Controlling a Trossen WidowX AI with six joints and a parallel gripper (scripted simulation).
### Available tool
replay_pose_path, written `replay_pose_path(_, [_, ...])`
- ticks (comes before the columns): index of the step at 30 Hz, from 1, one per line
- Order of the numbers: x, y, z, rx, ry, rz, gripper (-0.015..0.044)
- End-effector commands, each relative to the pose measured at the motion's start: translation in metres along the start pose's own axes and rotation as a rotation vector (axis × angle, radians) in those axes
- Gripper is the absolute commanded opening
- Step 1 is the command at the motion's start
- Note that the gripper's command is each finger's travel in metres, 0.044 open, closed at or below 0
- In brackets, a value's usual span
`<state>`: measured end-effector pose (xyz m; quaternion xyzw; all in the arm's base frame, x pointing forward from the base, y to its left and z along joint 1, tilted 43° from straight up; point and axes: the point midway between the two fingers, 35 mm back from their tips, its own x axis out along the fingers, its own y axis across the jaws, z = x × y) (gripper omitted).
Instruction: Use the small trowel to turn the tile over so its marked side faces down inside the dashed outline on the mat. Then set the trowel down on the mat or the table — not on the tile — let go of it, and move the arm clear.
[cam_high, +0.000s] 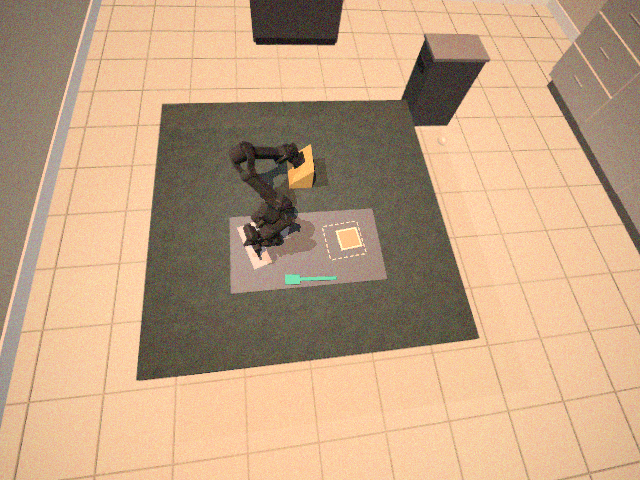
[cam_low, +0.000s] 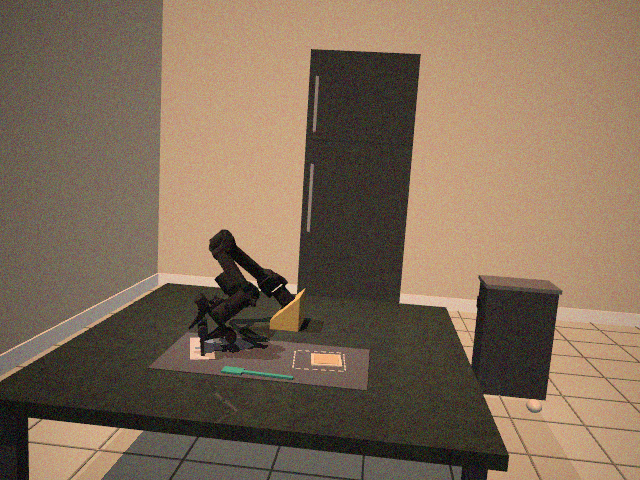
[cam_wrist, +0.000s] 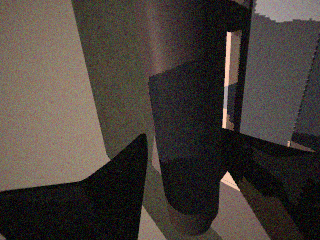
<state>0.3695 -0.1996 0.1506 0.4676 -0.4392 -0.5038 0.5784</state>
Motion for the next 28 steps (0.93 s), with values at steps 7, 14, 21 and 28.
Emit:
replay_pose_path(7, [0.000, 0.000, -0.001, 0.006, 0.005, 0.002, 0.0300])
replay_pose_path(14, [-0.033, 0.001, -0.002, 0.020, 0.002, 0.003, 0.0300])
replay_pose_path(21, [-0.060, -0.001, 0.000, 0.033, 0.003, -0.009, 0.0300])
replay_pose_path(28, [-0.106, 0.036, 0.020, 0.035, 0.099, -0.005, 0.0300])
